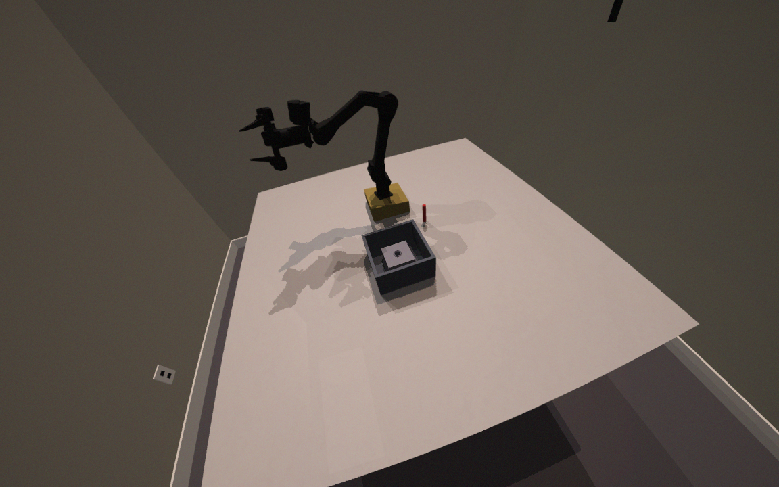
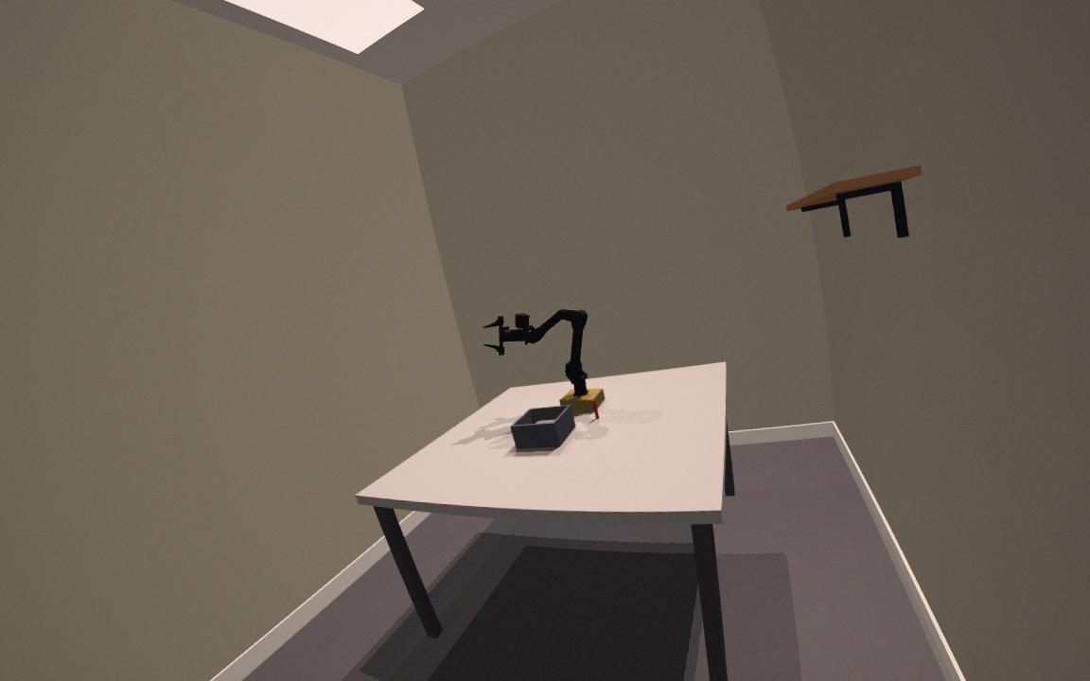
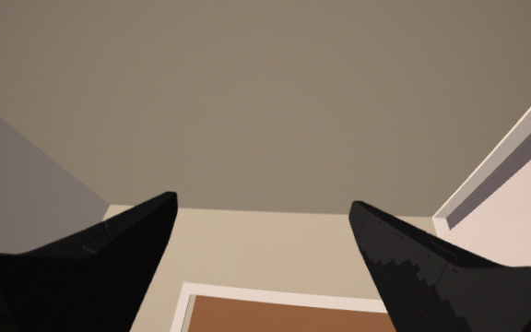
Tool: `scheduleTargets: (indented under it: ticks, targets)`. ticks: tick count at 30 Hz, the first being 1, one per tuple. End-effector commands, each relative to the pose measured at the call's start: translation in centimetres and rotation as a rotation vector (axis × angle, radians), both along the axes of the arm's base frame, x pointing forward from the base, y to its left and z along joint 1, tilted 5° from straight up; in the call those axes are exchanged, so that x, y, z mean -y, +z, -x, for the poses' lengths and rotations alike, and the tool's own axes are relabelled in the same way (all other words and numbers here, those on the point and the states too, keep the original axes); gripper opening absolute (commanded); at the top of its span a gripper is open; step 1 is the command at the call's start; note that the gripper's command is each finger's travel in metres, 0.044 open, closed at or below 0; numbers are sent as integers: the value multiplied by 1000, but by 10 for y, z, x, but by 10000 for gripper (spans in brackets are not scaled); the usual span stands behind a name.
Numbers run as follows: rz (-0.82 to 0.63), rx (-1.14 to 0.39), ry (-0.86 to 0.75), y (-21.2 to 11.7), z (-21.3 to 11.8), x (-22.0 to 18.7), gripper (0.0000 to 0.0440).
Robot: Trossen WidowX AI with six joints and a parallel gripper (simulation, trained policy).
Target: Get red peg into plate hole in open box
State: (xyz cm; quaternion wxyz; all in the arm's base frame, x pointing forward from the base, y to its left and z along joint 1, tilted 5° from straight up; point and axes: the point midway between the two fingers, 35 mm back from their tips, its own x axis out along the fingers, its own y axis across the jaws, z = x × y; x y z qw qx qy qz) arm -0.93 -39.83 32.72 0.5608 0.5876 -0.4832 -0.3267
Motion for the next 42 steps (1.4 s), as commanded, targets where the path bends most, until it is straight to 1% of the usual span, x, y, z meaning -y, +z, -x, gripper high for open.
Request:
scheduleTargets:
  ticks: [1,2,8,15,22,31,37,42]
  targets:
    - [1,-14,2,-1,-3,1,420]
    - [0,-28,6,-2,-6,3,438]
    - [-22,-129,29,-9,-41,14,440]
    - [-81,-276,74,-24,-101,19,440]
    - [-129,-460,151,-40,-167,8,440]
    - [-157,-730,291,-61,-245,-32,440]
    - [-156,-916,408,-75,-289,-72,440]
    - [-146,-1063,515,-87,-318,-112,440]
